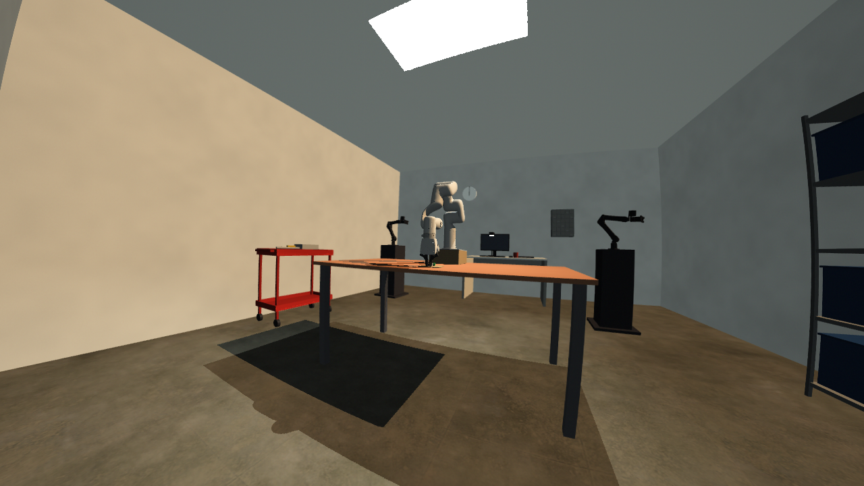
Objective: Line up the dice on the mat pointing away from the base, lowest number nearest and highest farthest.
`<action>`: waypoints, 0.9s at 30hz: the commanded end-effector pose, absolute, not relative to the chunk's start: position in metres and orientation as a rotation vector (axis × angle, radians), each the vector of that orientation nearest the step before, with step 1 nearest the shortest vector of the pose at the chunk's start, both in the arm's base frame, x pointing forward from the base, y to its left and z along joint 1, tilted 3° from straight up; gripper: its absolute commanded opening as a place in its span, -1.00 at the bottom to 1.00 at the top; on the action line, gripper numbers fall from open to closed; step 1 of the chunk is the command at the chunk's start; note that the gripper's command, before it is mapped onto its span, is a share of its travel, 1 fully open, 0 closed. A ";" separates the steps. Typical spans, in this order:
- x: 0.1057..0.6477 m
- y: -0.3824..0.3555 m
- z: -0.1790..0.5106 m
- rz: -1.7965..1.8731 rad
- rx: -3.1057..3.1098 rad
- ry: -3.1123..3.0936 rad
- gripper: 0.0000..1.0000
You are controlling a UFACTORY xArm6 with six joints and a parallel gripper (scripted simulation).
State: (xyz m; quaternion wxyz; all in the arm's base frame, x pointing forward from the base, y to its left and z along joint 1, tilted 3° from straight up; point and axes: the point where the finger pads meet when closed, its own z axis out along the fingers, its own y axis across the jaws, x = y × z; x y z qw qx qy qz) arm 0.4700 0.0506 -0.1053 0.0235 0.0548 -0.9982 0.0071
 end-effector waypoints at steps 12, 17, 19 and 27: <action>0.472 0.051 -0.104 0.022 0.170 -3.094 -0.54; 0.472 0.051 -0.104 0.022 0.170 -3.094 -0.38; 0.472 0.051 -0.104 0.022 0.170 -3.094 -0.38; 0.472 0.051 -0.104 0.022 0.170 -3.094 -0.38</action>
